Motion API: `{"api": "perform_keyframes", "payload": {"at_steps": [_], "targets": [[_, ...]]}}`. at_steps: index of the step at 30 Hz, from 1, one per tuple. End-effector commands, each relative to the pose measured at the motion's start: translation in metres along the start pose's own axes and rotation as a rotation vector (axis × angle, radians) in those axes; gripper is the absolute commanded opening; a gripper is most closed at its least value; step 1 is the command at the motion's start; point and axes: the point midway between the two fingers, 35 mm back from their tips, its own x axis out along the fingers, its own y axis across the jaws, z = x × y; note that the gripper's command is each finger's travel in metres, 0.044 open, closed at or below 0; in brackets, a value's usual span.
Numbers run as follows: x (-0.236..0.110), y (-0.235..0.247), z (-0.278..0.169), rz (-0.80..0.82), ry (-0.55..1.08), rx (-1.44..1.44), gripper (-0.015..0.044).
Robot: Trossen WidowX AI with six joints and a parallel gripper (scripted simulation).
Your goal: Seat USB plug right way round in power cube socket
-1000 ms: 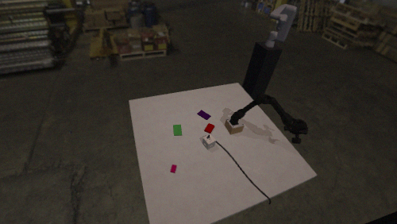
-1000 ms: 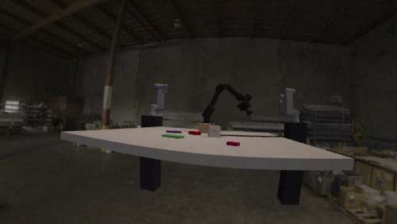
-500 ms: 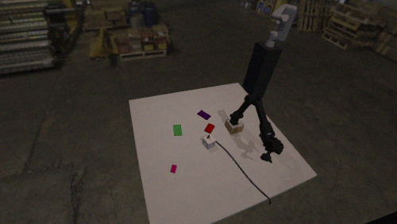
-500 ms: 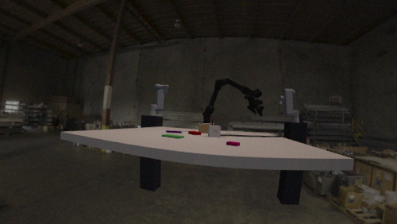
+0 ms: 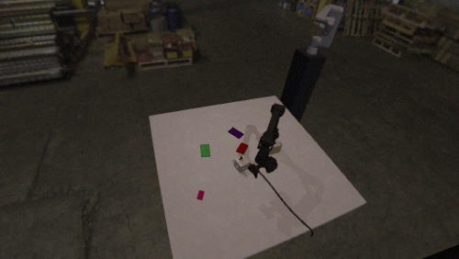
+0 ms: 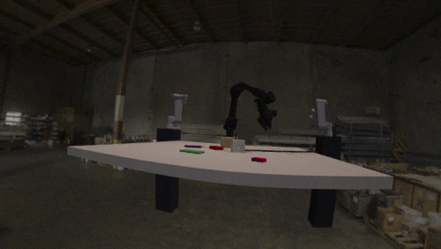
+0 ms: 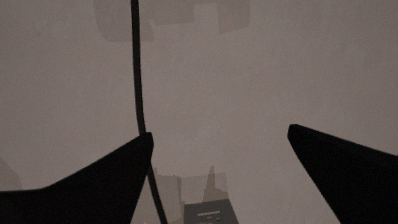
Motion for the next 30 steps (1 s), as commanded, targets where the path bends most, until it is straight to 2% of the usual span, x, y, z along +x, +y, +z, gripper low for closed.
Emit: {"api": "perform_keyframes", "payload": {"at_steps": [1,6,8,30], "targets": [[-0.013,-0.015,-0.065,-0.001,0.111,0.008,0.0440],[-0.037,-0.016,-0.161,0.051,0.263,0.027,0.0440],[-0.045,-0.009,-0.187,0.075,0.297,0.031,0.0440],[-0.035,-0.004,-0.195,0.078,0.301,0.032,0.0440]]}}
